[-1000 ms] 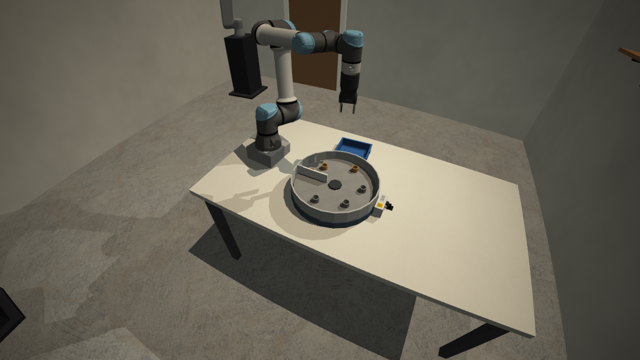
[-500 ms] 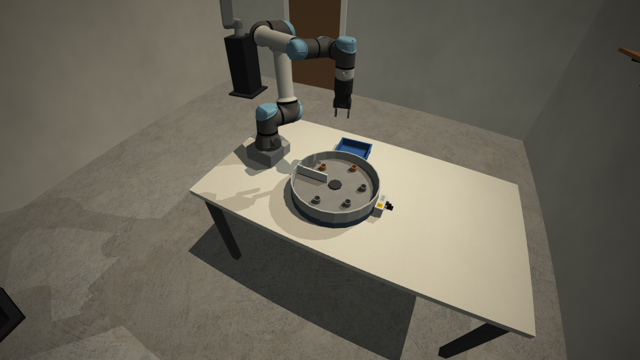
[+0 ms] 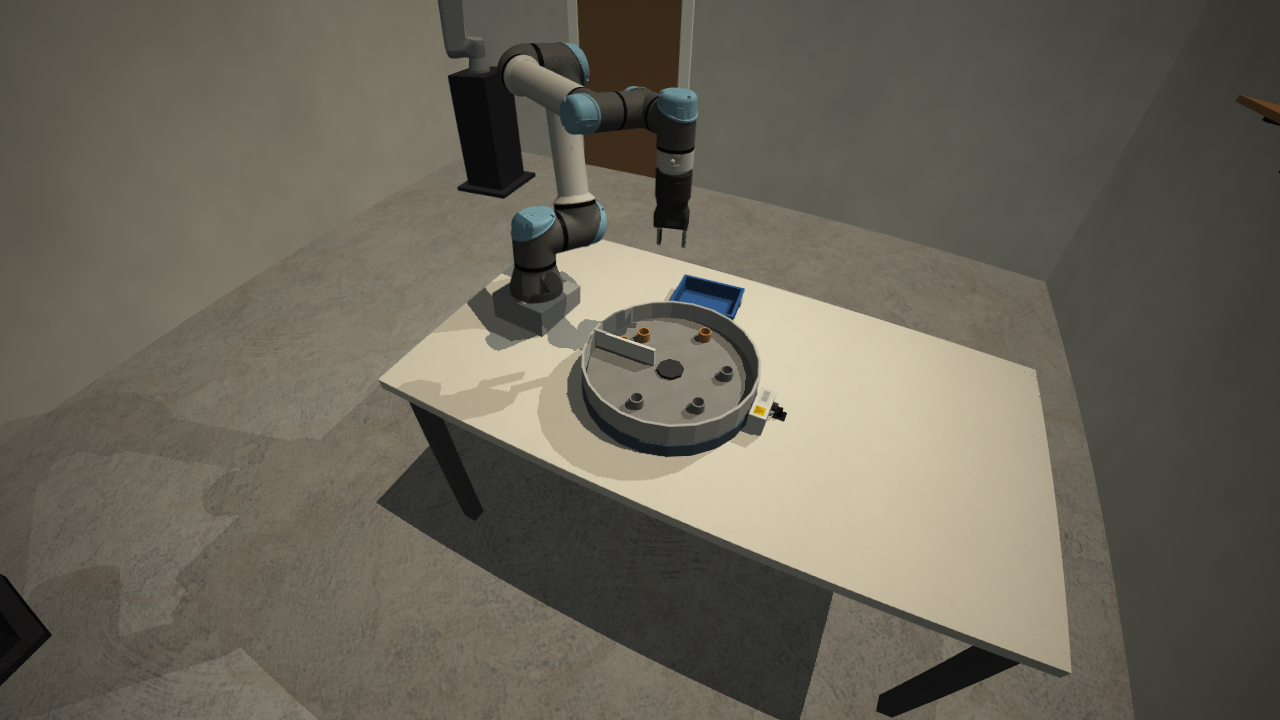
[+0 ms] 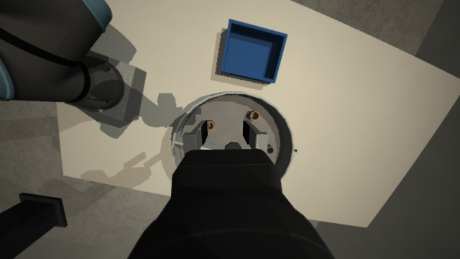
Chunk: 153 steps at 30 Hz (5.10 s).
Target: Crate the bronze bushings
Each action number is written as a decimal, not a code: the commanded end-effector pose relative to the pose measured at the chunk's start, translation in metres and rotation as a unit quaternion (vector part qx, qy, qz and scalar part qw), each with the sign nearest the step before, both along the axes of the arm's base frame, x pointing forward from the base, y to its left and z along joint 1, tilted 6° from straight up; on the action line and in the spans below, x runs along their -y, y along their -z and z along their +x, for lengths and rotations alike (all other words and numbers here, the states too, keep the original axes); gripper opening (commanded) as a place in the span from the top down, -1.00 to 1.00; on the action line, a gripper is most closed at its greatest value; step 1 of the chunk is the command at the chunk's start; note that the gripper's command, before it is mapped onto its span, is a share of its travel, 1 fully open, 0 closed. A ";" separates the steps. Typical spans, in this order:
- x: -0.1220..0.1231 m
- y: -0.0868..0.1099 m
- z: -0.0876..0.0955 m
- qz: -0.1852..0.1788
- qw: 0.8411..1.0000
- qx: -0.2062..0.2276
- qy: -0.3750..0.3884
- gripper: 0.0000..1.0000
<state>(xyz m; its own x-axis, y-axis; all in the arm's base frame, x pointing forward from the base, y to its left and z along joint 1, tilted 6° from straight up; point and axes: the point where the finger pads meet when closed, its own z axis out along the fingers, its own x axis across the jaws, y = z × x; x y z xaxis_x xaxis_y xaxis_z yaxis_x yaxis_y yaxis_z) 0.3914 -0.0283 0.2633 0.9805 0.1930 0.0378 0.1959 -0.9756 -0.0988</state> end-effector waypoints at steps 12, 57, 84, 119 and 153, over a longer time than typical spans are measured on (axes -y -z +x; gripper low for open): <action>0.008 0.036 -0.029 0.000 1.000 -0.001 0.000 -1.00; 0.026 0.111 -0.089 0.000 1.000 -0.001 0.000 -1.00; 0.026 0.111 -0.089 0.000 1.000 -0.001 0.000 -1.00; 0.026 0.111 -0.089 0.000 1.000 -0.001 0.000 -1.00; 0.026 0.111 -0.089 0.000 1.000 -0.001 0.000 -1.00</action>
